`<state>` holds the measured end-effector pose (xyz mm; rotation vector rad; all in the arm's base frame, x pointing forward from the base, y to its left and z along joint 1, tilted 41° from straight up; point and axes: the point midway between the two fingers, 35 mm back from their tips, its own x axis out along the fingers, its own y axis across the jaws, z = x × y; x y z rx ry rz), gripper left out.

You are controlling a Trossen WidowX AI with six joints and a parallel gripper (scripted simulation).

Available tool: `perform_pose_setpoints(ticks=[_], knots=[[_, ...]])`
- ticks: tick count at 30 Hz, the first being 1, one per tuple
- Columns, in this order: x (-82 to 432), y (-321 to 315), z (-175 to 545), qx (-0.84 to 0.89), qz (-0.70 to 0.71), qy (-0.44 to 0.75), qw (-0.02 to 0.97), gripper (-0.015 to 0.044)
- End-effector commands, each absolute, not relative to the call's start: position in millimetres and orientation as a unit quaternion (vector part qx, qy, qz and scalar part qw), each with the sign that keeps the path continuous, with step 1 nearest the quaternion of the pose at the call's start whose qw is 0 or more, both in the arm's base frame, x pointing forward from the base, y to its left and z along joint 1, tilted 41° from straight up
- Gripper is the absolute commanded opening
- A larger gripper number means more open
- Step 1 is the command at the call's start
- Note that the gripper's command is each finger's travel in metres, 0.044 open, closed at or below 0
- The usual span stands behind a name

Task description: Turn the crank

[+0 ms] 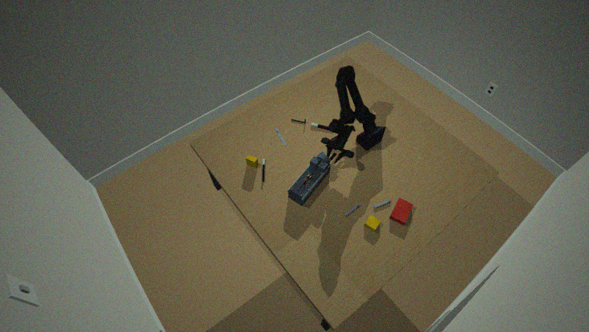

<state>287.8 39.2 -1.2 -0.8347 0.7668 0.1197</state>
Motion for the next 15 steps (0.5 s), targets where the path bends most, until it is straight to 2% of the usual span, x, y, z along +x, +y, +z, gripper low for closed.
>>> perform_pose_setpoints(ticks=[1,5,15], knots=[[288,39,-1,-0.395,0.056,0.363,0.842,0.0341],[288,39,-1,-0.395,0.056,0.363,0.842,0.0440],[286,61,23,-0.394,0.057,0.364,0.842,0.0440]])
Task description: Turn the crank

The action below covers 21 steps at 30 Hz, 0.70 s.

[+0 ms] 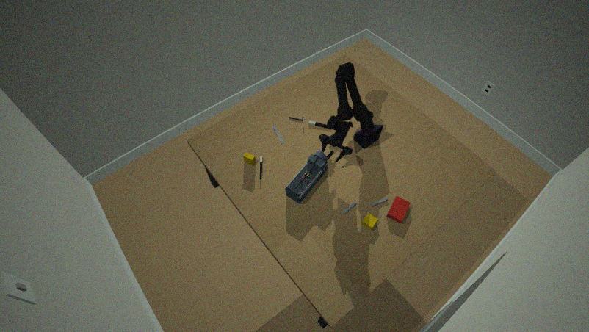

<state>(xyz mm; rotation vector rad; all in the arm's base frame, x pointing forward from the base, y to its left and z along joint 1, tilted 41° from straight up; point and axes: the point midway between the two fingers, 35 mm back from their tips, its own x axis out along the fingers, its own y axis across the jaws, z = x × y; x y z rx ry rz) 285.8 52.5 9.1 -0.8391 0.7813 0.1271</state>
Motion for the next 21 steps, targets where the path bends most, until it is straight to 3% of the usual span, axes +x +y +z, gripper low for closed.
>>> perform_pose_setpoints(ticks=[1,21], knots=[[285,64,26,-0.394,0.057,0.364,0.842,0.0440],[276,127,96,-0.393,0.062,0.368,0.840,0.0440]])
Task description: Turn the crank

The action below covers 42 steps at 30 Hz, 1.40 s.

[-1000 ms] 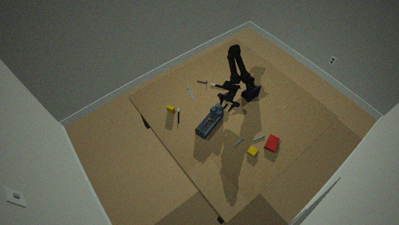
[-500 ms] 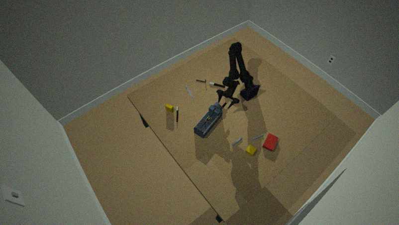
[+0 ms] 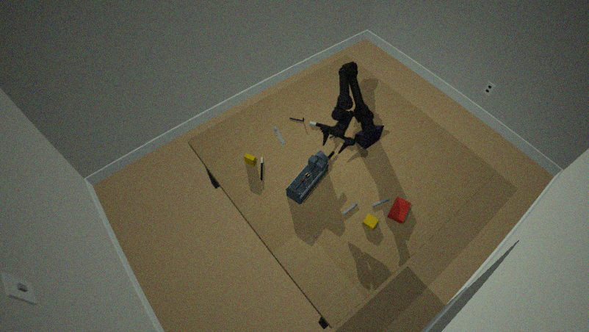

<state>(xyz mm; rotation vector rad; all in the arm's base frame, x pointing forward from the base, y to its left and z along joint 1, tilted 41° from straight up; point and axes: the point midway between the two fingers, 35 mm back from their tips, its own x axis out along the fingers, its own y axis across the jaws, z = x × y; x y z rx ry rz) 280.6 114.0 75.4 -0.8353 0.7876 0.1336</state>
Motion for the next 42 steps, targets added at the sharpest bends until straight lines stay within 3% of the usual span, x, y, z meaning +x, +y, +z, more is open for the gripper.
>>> perform_pose_setpoints(ticks=[1,9,33,42], knots=[[275,131,101,-0.393,0.062,0.368,0.840,0.0440],[283,140,111,-0.394,0.052,0.367,0.841,0.0440],[400,166,108,-0.391,-0.053,0.367,0.842,0.0440],[408,132,66,-0.392,-0.053,0.367,0.842,0.0440]])
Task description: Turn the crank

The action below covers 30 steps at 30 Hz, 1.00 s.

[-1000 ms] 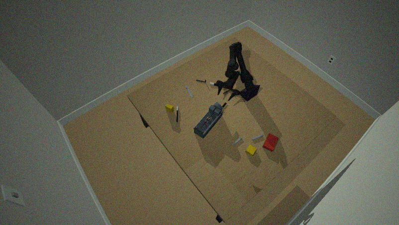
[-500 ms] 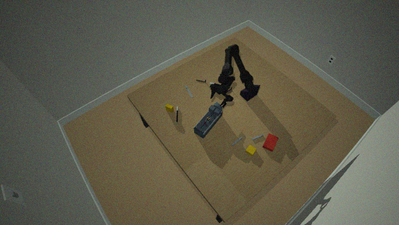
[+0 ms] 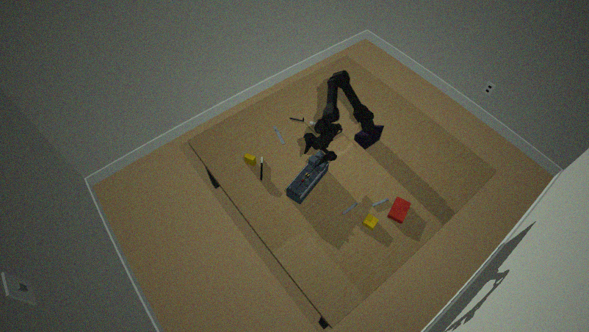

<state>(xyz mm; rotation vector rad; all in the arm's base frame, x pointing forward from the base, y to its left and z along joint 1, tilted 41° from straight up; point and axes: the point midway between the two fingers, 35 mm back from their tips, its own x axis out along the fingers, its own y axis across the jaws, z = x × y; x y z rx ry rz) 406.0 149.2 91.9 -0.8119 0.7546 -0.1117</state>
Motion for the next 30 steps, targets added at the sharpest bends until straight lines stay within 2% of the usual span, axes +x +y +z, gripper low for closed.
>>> perform_pose_setpoints(ticks=[1,23,30], knots=[[408,128,62,-0.392,-0.053,0.367,0.842,0.0440],[408,125,59,-0.392,-0.054,0.366,0.842,0.0440],[404,154,94,-0.390,-0.054,0.366,0.843,0.0440]])
